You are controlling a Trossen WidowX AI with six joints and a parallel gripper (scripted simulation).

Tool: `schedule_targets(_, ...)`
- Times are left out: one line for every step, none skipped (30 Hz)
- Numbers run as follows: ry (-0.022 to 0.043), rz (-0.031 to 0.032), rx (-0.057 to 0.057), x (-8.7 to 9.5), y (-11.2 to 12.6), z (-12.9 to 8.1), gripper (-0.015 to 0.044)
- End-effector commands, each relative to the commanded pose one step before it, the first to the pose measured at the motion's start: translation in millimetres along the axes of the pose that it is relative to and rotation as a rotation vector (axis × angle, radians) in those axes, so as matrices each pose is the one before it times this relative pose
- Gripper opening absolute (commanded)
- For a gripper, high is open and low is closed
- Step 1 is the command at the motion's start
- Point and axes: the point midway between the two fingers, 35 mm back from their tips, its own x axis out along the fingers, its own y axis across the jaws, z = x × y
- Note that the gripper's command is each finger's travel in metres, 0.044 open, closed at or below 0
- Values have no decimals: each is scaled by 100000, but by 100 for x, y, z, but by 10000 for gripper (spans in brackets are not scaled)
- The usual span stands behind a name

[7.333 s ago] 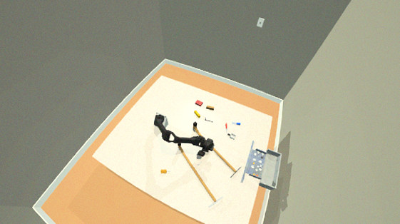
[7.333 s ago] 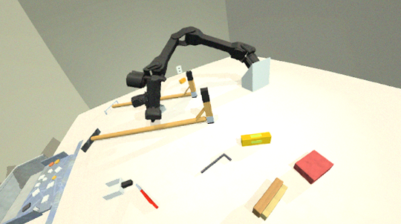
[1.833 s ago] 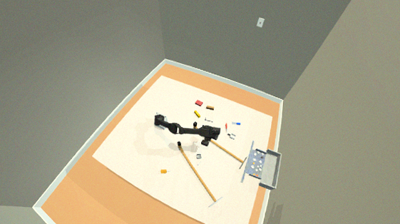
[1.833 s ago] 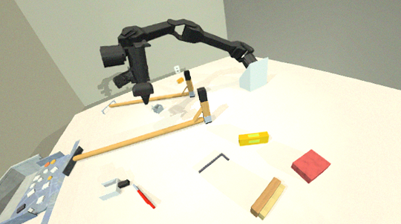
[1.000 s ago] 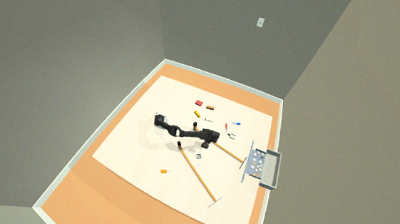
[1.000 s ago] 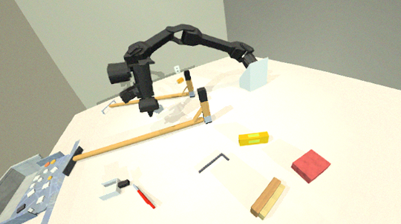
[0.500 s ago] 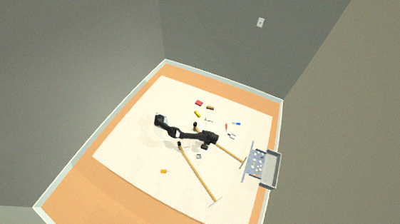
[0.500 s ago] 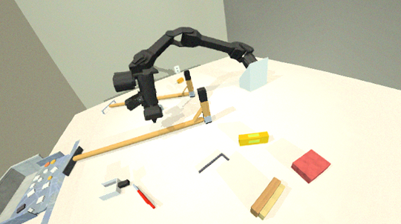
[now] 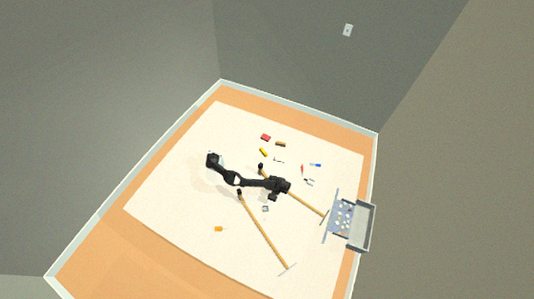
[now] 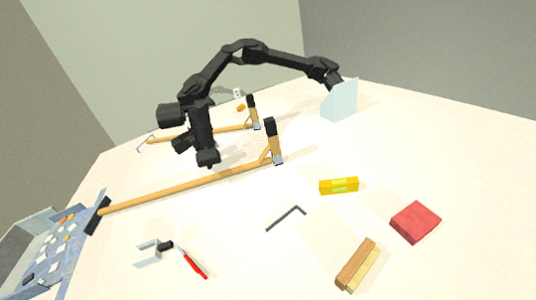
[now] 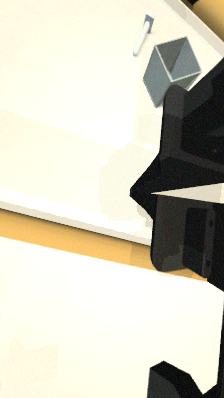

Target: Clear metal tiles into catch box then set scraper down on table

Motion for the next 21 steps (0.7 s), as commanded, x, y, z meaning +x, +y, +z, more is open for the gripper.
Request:
schedule_targets(-490, 659, -423, -36, 628, 181, 0)
schedule_targets(0, 8, 3, 7, 94, 31, 0)
schedule_targets(0, 8, 3, 7, 95, 30, 0)
schedule_targets(0, 8, 3, 7, 95, 30, 0)
schedule_targets(0, 8, 3, 7, 95, 30, 0)
schedule_targets(0, 8, 3, 7, 95, 29, 0)
schedule_targets(0, 8, 3, 7, 95, 29, 0)
schedule_targets(0, 7, 3, 7, 95, 29, 0)
schedule_targets(0, 7, 3, 7, 95, 28, 0)
schedule_targets(0, 7, 3, 7, 95, 28, 0)
schedule_targets(0, 7, 3, 7, 95, 27, 0)
schedule_targets(0, 7, 3, 7, 95, 27, 0)
schedule_targets(0, 7, 3, 7, 96, 27, 0)
schedule_targets(0, 7, 3, 7, 96, 26, 0)
schedule_targets(0, 6, 3, 7, 96, 26, 0)
schedule_targets(0, 6, 3, 7, 96, 26, 0)
schedule_targets(0, 6, 3, 7, 96, 25, 0)
schedule_targets(0, 6, 3, 7, 96, 25, 0)
schedule_targets(0, 6, 3, 7, 96, 25, 0)
schedule_targets(0, 6, 3, 7, 96, 24, 0)
schedule_targets(0, 5, 3, 7, 96, 24, 0)
